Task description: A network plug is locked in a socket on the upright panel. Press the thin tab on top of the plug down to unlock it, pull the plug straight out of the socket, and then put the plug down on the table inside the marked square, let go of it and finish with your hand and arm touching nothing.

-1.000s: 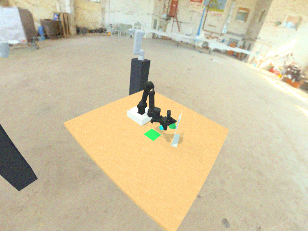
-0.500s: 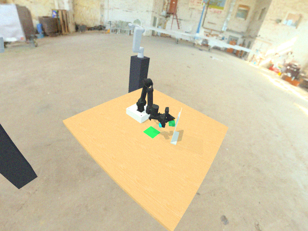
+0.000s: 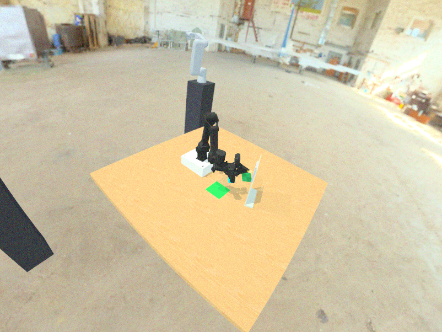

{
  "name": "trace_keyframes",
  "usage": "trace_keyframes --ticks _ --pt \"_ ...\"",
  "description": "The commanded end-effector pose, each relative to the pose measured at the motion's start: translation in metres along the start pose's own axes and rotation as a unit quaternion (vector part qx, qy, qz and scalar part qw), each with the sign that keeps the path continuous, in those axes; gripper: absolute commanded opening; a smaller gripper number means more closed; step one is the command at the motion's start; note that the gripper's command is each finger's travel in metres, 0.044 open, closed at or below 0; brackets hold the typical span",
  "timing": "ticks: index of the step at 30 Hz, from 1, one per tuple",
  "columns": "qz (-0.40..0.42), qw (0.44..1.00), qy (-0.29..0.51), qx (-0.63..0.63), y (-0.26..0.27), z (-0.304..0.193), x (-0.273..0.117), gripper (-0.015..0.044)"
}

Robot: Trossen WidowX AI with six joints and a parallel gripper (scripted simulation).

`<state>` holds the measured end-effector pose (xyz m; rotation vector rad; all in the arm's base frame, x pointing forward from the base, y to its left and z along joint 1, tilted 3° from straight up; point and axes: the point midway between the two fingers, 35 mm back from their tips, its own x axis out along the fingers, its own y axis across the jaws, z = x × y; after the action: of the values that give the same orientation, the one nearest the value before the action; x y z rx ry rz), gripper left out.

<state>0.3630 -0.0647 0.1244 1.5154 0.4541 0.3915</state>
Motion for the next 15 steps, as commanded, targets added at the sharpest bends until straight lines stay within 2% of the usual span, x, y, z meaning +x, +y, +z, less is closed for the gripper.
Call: trace_keyframes --ticks 1,15 --pt "0.001 1.000 0.001 -0.004 0.001 -0.001 -0.004 0.0000" --pt "0.000 1.000 0.001 -0.004 0.001 -0.003 -0.015 0.0000"
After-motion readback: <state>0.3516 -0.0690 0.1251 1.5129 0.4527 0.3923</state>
